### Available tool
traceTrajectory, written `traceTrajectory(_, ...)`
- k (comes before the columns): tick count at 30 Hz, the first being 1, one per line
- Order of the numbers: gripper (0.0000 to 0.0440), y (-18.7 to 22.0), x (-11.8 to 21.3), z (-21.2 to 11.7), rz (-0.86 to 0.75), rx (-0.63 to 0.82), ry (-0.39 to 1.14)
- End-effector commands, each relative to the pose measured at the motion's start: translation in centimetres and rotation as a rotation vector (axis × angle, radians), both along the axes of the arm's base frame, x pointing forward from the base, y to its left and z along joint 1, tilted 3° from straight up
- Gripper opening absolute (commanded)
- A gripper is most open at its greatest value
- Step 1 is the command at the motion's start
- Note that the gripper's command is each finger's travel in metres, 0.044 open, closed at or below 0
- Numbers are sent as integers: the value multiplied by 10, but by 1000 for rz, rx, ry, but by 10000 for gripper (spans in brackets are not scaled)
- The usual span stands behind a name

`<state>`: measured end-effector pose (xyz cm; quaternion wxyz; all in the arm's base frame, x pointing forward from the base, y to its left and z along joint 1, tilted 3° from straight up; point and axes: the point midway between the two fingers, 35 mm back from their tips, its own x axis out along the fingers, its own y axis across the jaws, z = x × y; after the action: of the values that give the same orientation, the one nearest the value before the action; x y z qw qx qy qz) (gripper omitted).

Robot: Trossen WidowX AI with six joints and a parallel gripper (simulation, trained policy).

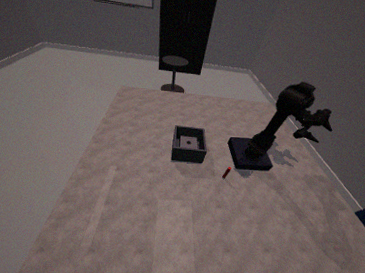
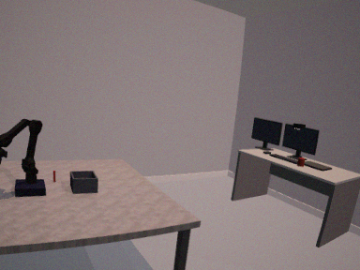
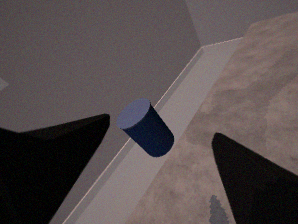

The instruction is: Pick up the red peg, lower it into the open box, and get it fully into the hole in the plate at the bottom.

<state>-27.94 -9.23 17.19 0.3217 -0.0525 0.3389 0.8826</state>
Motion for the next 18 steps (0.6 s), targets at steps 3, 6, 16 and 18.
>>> traceTrajectory(3,440,-21,2,8,70,-50,4)
traceTrajectory(6,440,-45,10,16,173,-66,-18)
traceTrajectory(16,440,-112,55,47,518,-86,-86)
traceTrajectory(18,440,-123,67,53,588,-84,-100)
